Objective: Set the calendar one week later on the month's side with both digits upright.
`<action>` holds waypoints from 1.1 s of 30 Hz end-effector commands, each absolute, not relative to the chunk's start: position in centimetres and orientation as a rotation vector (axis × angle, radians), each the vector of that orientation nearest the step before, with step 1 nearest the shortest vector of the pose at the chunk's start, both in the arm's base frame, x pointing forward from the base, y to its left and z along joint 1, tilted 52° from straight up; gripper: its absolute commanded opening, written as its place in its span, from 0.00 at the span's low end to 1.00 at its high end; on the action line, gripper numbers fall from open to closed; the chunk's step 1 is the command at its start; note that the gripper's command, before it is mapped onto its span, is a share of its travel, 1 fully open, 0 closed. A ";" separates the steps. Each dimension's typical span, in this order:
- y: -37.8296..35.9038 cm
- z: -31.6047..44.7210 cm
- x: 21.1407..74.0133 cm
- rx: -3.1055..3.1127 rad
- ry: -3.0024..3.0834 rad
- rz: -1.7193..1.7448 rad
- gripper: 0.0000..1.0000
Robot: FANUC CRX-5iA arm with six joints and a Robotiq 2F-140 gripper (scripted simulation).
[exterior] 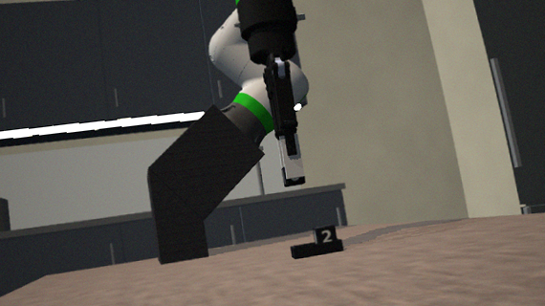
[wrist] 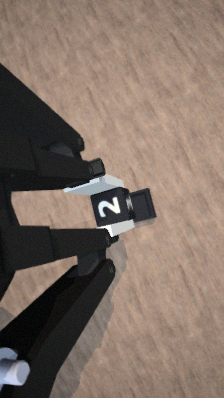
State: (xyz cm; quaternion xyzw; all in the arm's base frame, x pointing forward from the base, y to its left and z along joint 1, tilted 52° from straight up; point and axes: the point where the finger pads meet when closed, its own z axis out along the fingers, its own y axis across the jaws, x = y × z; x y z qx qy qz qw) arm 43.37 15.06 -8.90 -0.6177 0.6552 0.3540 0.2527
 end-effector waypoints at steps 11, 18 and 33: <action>16.1 -7.7 43.7 -1.508 1.996 1.051 0.16; 17.3 -6.6 44.0 -1.317 2.195 1.131 0.16; 19.6 -4.1 44.5 -0.846 2.561 1.274 0.16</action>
